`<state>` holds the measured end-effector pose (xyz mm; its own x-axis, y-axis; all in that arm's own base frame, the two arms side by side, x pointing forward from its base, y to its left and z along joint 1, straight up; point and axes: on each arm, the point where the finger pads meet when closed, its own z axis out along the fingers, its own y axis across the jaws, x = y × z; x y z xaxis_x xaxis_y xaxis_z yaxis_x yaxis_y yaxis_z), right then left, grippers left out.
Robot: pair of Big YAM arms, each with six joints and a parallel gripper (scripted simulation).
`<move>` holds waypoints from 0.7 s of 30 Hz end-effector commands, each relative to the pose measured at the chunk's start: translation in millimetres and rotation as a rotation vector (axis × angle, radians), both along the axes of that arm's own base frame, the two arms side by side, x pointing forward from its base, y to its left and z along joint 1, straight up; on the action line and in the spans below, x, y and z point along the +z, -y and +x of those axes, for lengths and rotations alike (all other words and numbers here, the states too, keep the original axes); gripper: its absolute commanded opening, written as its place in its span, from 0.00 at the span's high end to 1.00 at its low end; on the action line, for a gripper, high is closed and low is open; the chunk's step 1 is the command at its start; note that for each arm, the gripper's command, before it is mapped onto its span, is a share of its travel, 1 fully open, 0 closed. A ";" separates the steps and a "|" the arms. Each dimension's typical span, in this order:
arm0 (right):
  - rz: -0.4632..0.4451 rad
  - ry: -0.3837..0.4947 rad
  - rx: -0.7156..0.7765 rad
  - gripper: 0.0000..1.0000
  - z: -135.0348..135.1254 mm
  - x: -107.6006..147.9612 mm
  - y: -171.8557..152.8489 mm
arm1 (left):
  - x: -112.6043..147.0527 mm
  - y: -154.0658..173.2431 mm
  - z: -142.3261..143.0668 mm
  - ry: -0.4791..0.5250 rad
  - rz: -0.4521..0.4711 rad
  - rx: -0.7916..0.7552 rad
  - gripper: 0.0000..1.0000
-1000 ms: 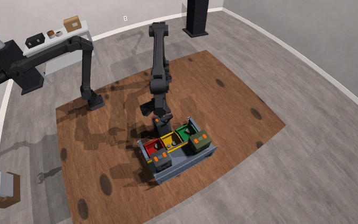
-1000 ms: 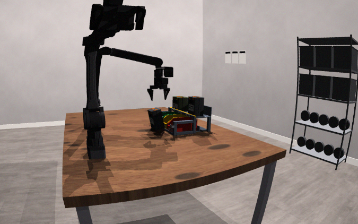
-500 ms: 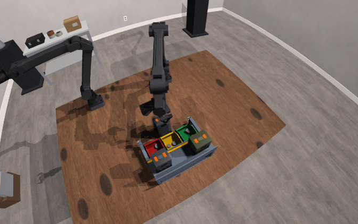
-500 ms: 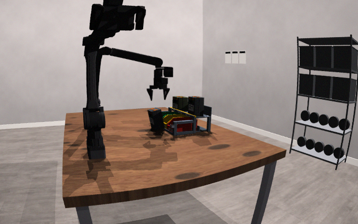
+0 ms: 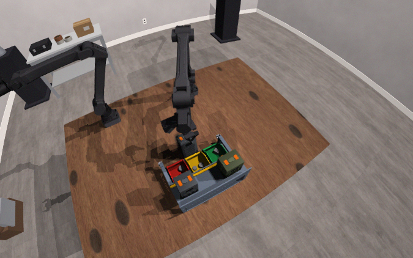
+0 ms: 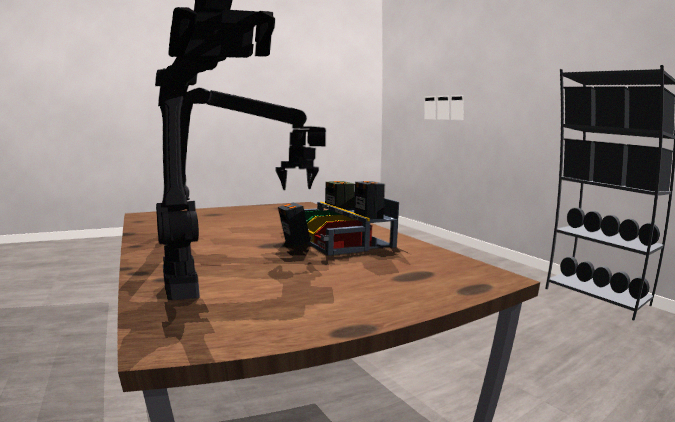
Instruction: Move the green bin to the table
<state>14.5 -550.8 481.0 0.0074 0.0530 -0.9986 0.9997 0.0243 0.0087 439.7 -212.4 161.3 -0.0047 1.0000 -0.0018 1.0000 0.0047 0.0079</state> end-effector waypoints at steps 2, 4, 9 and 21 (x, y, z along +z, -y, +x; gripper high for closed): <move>-0.053 -0.008 -0.007 0.00 -5.5 19.5 -6.0 | 5.3 3.1 -6.6 -0.002 -0.002 -0.011 0.00; -0.053 -0.008 -0.007 0.00 -5.5 19.5 -6.0 | 5.2 2.7 -7.0 -0.004 -0.001 -0.011 0.00; -0.053 -0.008 -0.007 0.00 -5.5 19.5 -6.0 | 5.7 2.9 -8.1 -0.005 -0.001 -0.012 0.00; -0.053 -0.008 -0.007 0.00 -5.5 19.5 -6.0 | 5.4 2.9 -8.3 -0.006 -0.002 -0.012 1.00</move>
